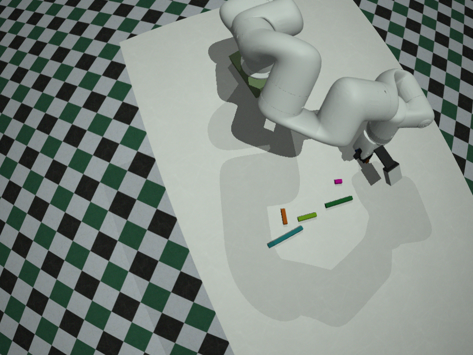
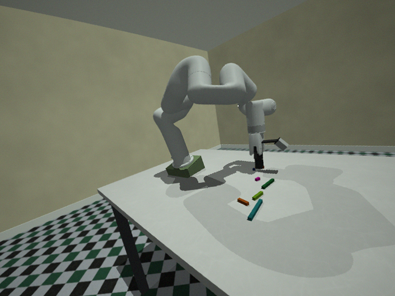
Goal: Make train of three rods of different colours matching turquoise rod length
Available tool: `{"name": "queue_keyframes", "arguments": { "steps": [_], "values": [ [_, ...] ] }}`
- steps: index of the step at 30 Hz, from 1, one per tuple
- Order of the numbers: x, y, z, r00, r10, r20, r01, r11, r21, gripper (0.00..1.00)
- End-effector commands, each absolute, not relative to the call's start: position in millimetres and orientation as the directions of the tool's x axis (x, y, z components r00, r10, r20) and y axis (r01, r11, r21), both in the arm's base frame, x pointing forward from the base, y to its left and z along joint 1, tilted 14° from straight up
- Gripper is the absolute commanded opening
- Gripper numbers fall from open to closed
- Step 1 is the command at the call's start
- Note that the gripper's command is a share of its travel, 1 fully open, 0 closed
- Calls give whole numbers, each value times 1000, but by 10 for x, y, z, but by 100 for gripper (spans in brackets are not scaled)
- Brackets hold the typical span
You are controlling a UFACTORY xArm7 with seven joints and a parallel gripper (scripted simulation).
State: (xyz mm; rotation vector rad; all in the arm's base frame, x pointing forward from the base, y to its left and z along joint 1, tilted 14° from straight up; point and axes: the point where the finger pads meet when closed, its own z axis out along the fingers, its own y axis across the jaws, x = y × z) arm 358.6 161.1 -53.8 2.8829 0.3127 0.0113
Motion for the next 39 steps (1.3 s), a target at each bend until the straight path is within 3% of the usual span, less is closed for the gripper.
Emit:
{"name": "queue_keyframes", "arguments": {
  "steps": [1, 39],
  "values": [
    [3594, 1623, -526, 977, 213, -15, 211, -948, 238, 4],
    [3598, 1594, -646, 977, 213, -15, 211, -948, 238, 4]
  ]
}}
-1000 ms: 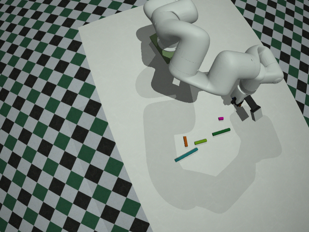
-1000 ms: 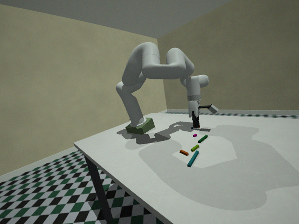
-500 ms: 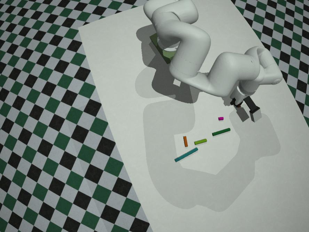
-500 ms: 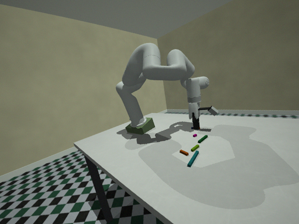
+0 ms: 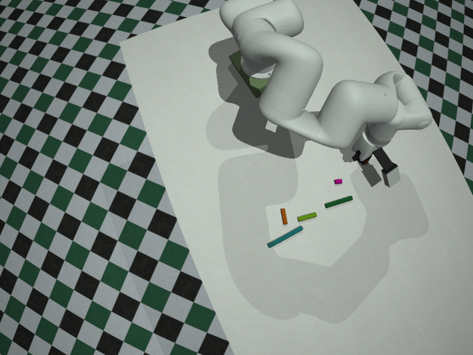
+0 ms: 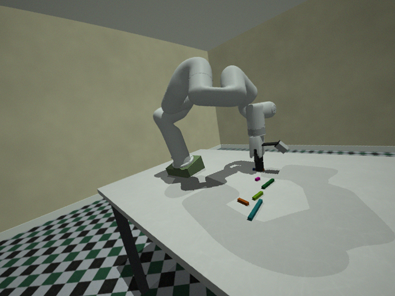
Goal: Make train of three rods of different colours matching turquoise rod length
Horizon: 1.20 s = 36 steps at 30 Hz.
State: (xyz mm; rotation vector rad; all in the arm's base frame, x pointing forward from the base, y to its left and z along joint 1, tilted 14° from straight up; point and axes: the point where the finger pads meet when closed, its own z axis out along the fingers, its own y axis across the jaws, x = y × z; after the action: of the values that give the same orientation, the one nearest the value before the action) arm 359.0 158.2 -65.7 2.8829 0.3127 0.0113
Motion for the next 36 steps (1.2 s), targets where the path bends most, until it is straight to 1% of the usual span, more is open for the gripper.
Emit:
{"name": "queue_keyframes", "arguments": {
  "steps": [1, 24, 25, 27, 28, 30, 31, 35, 36],
  "values": [
    [3598, 1594, -646, 977, 213, -15, 211, -948, 238, 4],
    [3598, 1594, -646, 977, 213, -15, 211, -948, 238, 4],
    [3598, 1594, -646, 977, 213, -15, 211, -948, 238, 8],
    [3598, 1594, -646, 977, 213, -15, 211, -948, 238, 8],
    [3598, 1594, -646, 977, 213, -15, 211, -948, 238, 12],
    [3598, 1594, -646, 977, 213, -15, 211, -948, 238, 12],
    [3598, 1594, -646, 977, 213, -15, 211, -948, 238, 16],
    [3598, 1594, -646, 977, 213, -15, 211, -948, 238, 16],
    [3598, 1594, -646, 977, 213, -15, 211, -948, 238, 20]
  ]
}}
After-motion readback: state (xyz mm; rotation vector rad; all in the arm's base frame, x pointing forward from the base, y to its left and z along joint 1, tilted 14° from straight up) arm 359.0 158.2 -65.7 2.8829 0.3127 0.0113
